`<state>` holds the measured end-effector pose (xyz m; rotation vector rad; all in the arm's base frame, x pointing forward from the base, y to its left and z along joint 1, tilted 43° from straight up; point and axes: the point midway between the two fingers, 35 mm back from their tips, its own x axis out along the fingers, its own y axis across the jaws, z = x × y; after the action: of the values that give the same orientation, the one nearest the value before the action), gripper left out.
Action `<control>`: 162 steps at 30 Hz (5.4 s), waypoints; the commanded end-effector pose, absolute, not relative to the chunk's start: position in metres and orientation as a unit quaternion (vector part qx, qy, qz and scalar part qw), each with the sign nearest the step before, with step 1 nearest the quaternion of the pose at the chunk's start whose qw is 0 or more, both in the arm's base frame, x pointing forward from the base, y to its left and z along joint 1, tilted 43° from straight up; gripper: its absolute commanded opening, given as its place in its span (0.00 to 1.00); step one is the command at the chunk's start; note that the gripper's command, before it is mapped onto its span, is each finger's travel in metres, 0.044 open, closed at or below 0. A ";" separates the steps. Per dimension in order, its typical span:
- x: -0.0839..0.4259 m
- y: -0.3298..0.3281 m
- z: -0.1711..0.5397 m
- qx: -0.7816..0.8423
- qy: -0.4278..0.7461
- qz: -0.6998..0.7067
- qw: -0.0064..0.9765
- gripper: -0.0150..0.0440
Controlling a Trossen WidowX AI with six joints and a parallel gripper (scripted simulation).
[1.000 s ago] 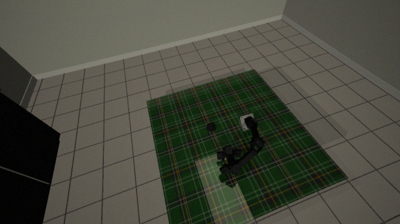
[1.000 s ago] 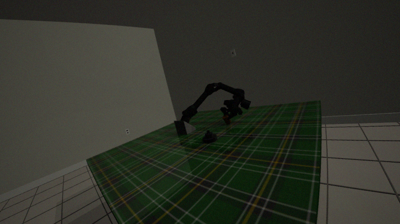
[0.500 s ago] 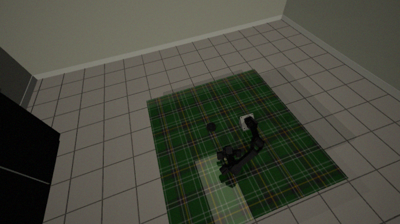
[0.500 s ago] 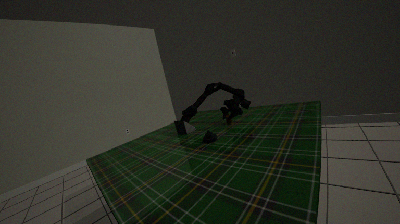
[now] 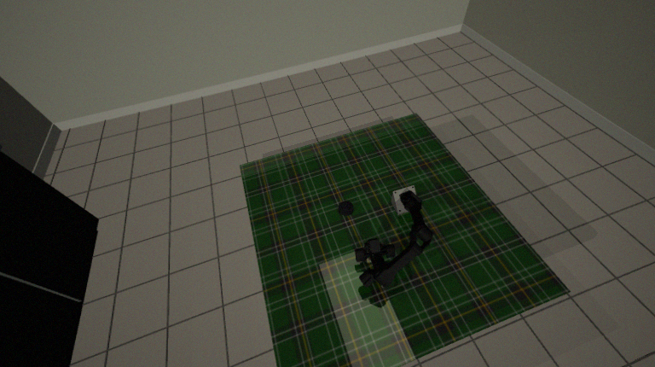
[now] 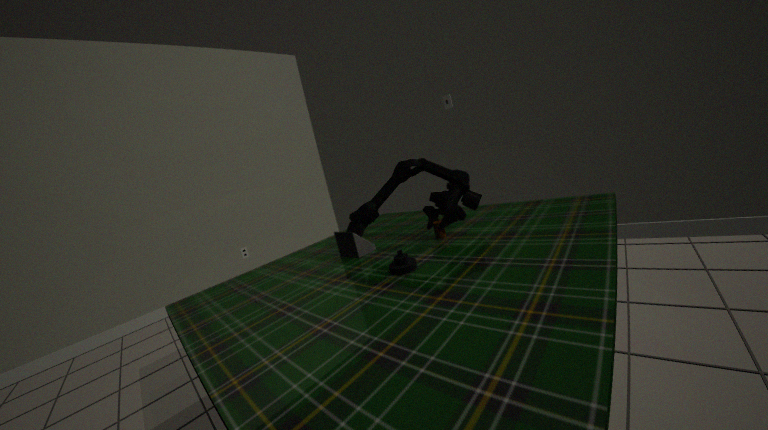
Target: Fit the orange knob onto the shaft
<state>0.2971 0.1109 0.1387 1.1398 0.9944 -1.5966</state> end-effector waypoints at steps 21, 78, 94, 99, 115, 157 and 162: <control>0.289 0.077 0.164 0.576 0.529 -0.551 0.291 1.00; 0.288 0.045 0.210 0.274 0.623 0.240 0.692 1.00; 0.293 0.077 0.176 0.274 0.622 0.241 0.693 1.00; 0.293 0.079 0.173 0.274 0.622 0.241 0.693 1.00; 0.298 0.096 0.154 0.274 0.622 0.241 0.693 1.00; 0.300 0.123 0.127 0.275 0.621 0.243 0.692 0.49; 0.302 0.112 0.135 0.276 0.623 0.238 0.692 0.26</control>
<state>0.2984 0.1213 0.1279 0.6170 1.4001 0.5410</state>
